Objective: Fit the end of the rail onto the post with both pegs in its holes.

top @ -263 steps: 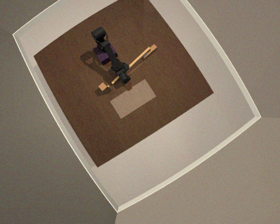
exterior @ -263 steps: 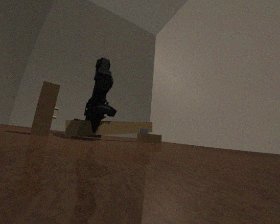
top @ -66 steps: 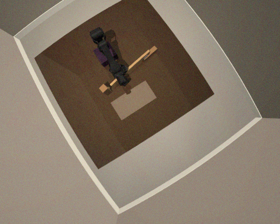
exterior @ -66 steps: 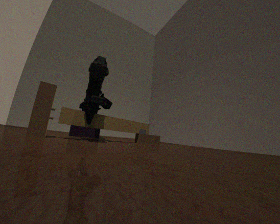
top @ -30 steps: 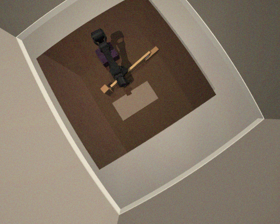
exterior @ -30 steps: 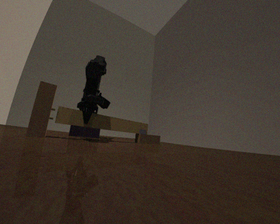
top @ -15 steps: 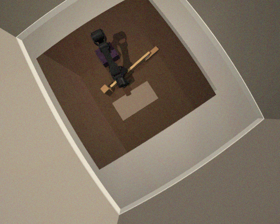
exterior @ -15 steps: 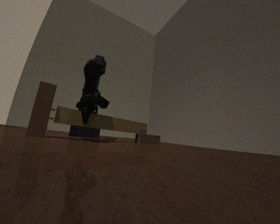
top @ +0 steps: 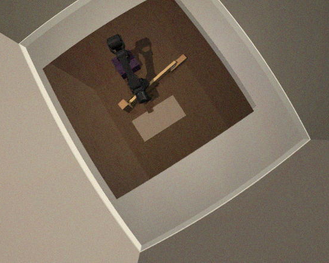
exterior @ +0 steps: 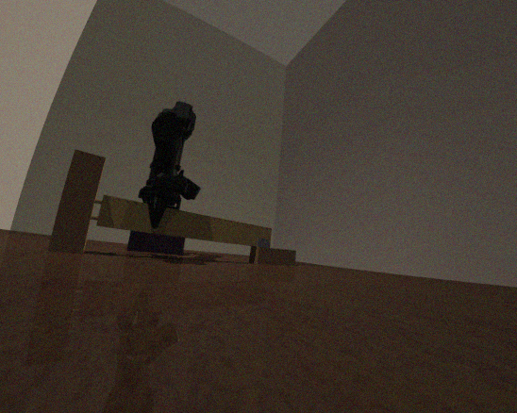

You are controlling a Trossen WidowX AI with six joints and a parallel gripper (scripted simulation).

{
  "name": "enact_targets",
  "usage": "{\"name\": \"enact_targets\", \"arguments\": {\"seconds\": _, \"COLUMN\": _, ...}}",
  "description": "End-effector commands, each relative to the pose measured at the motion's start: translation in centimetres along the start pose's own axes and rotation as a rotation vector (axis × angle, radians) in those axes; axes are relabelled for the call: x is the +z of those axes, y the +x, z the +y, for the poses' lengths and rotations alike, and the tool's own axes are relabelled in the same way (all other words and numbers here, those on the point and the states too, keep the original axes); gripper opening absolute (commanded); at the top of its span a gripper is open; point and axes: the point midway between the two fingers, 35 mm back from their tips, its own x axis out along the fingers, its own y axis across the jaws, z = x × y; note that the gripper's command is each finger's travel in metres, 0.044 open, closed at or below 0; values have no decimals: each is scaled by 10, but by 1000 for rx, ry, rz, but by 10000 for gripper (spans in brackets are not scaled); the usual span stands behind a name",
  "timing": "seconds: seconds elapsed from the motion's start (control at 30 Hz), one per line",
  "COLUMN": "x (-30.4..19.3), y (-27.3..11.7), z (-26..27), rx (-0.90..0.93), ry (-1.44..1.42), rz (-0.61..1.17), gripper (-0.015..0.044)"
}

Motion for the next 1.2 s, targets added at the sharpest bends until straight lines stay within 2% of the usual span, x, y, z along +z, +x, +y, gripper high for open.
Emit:
{"name": "enact_targets", "arguments": {"seconds": 0.0, "x": -2, "y": -1, "z": -2, "rx": -5, "ry": -4, "rz": 1, "gripper": 0}}
{"name": "enact_targets", "arguments": {"seconds": 1.17, "x": -12, "y": -2, "z": -2, "rx": -5, "ry": -4, "rz": 2, "gripper": 0}}
